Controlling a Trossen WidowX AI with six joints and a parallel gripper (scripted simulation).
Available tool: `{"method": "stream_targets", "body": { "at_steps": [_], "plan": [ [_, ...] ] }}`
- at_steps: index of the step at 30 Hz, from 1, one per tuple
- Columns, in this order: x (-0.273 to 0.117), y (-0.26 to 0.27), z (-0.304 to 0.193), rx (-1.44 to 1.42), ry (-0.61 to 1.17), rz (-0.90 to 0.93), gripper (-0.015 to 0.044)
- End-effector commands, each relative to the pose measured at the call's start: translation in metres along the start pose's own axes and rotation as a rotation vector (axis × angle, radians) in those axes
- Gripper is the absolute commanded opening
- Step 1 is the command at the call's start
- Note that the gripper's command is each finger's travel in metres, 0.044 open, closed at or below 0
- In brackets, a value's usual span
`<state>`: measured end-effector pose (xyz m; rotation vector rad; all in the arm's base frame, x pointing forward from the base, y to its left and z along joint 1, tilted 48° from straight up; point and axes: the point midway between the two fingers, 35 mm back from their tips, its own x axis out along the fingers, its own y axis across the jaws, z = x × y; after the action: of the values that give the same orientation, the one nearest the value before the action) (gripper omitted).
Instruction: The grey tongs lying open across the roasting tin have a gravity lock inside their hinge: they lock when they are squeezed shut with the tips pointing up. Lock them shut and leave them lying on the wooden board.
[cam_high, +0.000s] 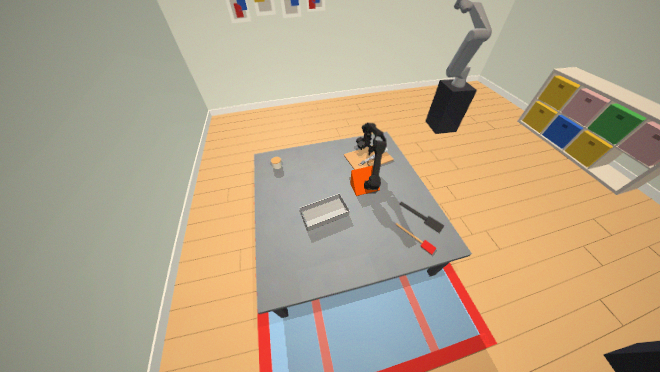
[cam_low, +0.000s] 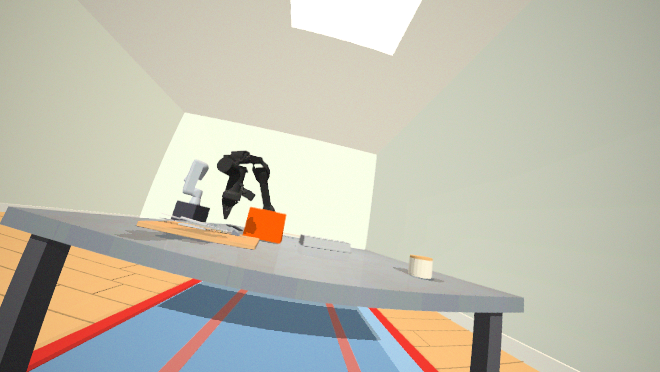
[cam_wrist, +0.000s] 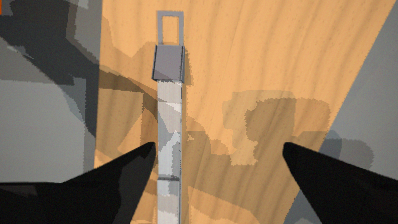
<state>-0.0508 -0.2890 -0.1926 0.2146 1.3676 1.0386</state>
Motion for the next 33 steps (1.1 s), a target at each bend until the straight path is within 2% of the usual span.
{"method": "stream_targets", "body": {
  "at_steps": [1,5,7,14,20,33],
  "plan": [
    [-0.046,-0.017,0.049,-0.013,0.02,-0.025,0.044],
    [-0.076,-0.022,0.103,-0.02,0.012,-0.016,0.044],
    [-0.081,-0.023,0.112,-0.02,0.01,-0.013,0.044],
    [-0.083,-0.022,0.113,-0.02,0.011,-0.015,0.044],
    [-0.119,-0.018,0.116,-0.02,0.025,-0.054,0.044],
    [-0.119,-0.018,0.116,-0.02,0.025,-0.054,0.044]
  ]
}}
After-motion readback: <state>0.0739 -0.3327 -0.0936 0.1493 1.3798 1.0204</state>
